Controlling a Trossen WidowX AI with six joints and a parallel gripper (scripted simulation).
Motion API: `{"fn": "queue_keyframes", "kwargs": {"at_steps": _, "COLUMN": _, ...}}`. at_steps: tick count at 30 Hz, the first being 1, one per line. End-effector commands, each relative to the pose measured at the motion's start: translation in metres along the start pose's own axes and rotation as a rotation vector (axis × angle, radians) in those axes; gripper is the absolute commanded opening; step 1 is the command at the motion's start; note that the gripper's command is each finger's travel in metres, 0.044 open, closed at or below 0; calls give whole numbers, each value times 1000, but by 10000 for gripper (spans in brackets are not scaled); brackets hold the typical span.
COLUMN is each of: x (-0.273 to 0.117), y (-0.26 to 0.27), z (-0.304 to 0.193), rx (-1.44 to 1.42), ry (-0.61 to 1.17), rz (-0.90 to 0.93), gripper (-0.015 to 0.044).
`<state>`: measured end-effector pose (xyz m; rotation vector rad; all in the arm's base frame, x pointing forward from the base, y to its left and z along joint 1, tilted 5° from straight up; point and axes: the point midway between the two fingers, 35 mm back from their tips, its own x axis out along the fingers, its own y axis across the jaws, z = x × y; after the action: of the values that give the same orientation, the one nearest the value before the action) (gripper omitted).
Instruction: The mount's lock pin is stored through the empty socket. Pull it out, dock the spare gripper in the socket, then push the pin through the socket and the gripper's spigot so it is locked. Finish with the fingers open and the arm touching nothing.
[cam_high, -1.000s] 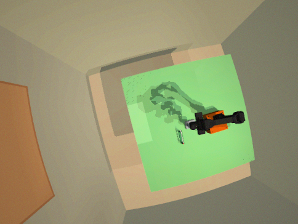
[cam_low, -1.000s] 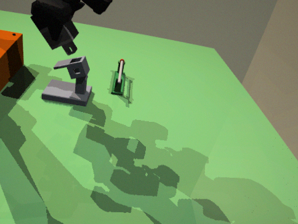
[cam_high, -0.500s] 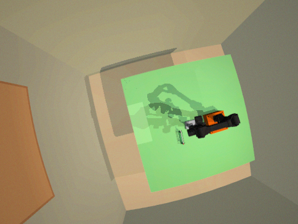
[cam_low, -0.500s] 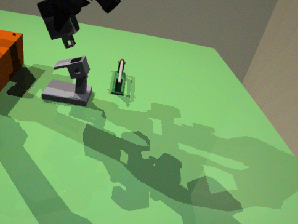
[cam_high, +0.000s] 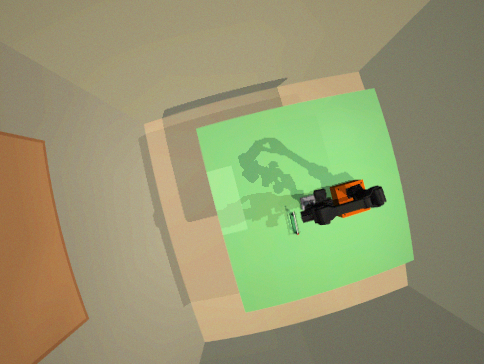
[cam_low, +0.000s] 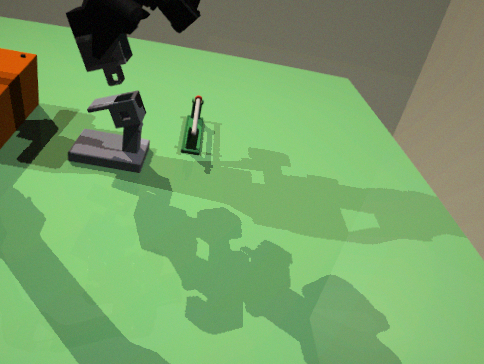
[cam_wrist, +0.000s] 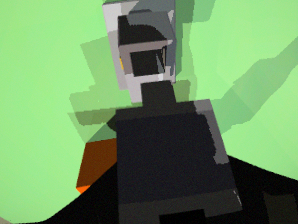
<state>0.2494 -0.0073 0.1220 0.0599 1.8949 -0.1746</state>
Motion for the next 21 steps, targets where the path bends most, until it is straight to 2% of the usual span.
{"fn": "queue_keyframes", "kwargs": {"at_steps": 1, "x": 2, "y": 2, "z": 3, "rx": -6, "ry": -4, "rz": 10, "gripper": 0}}
{"fn": "queue_keyframes", "kwargs": {"at_steps": 21, "x": 22, "y": 2, "z": 23, "rx": -7, "ry": -4, "rz": 10, "gripper": 0}}
